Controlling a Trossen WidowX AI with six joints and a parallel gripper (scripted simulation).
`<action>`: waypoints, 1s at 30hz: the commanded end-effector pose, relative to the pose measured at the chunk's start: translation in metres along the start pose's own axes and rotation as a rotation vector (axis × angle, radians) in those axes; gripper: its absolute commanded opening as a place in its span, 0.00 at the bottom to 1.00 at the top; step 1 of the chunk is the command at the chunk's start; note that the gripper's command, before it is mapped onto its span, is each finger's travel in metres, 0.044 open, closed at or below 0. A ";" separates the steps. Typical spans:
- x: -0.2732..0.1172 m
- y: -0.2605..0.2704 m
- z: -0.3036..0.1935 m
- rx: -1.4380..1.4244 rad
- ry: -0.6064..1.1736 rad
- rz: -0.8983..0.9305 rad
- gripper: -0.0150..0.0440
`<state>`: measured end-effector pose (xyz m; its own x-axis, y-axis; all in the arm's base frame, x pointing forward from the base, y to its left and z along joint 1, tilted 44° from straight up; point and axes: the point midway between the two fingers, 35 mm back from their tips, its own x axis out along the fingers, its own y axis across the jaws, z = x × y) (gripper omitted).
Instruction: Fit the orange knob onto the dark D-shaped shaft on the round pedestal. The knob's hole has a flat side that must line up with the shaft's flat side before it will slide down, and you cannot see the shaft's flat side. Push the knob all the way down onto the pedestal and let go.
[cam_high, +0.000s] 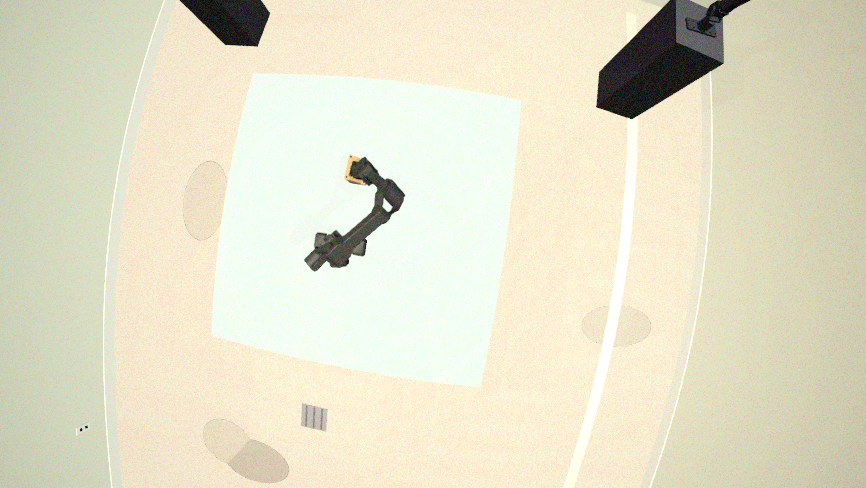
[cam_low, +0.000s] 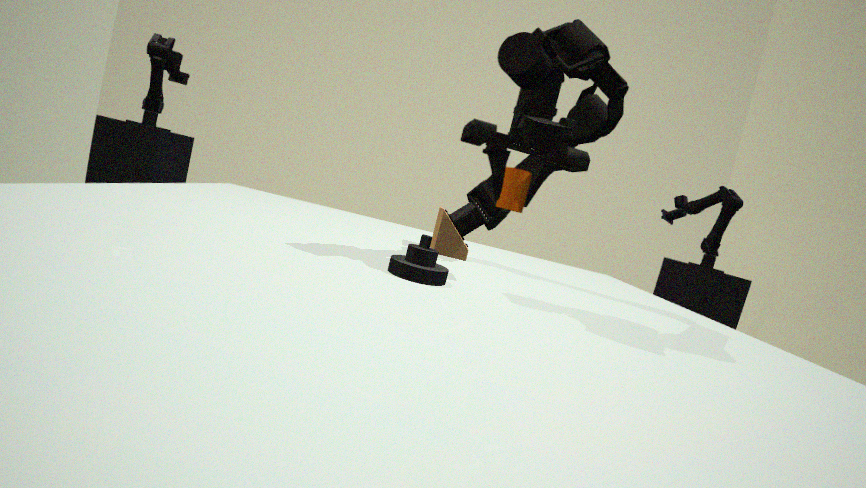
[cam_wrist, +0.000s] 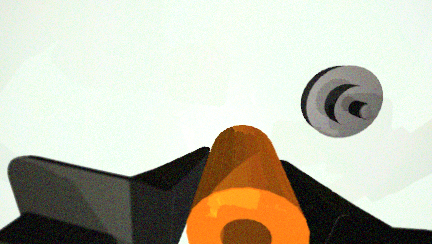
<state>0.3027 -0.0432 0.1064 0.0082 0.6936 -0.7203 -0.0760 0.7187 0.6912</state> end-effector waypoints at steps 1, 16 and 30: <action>0.002 -0.013 0.007 -0.011 -0.001 -0.007 0.25; 0.015 -0.056 0.021 -0.025 0.004 -0.006 0.25; 0.031 -0.097 0.030 -0.040 0.008 -0.005 0.25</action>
<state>0.3364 -0.0839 0.0290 -0.0009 0.6939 -0.7201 -0.1055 0.7160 0.6901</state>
